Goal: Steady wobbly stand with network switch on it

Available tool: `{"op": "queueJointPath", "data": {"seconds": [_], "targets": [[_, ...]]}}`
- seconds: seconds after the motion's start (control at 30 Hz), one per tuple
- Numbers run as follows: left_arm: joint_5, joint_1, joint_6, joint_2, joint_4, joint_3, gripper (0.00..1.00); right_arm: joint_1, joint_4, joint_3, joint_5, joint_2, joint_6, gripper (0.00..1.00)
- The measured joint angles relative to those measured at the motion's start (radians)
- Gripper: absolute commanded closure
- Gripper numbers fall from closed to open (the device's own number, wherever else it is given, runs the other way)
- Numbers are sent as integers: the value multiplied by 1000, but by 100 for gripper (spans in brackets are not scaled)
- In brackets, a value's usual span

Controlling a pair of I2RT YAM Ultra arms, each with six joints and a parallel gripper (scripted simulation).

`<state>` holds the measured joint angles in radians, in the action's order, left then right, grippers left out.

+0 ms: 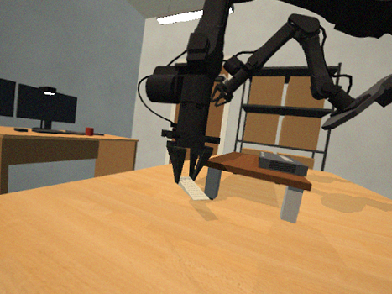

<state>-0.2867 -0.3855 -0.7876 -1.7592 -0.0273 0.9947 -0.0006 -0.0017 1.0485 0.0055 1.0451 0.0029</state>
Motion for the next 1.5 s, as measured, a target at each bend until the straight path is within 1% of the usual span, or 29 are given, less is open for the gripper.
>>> {"op": "queueJointPath", "data": {"seconds": [0.1,0.4,0.53,0.73,0.93,1.13,1.5], "targets": [[-6,-6,72,4,-10,-28,100,0,0,0,0,0,0,0],[-44,-53,438,39,-81,-172,100,0,0,0,0,0,0,0],[-51,-58,595,43,-142,-226,100,0,0,0,0,0,0,0],[-51,-56,877,-44,-267,-274,100,0,0,0,0,0,0,0],[-51,-55,1154,-120,-397,-345,100,0,0,0,0,0,0,0],[-51,-51,1423,-179,-517,-396,100,0,0,0,0,0,0,0],[-51,-42,1940,-314,-768,-526,100,0,0,0,0,0,0,0]]}}
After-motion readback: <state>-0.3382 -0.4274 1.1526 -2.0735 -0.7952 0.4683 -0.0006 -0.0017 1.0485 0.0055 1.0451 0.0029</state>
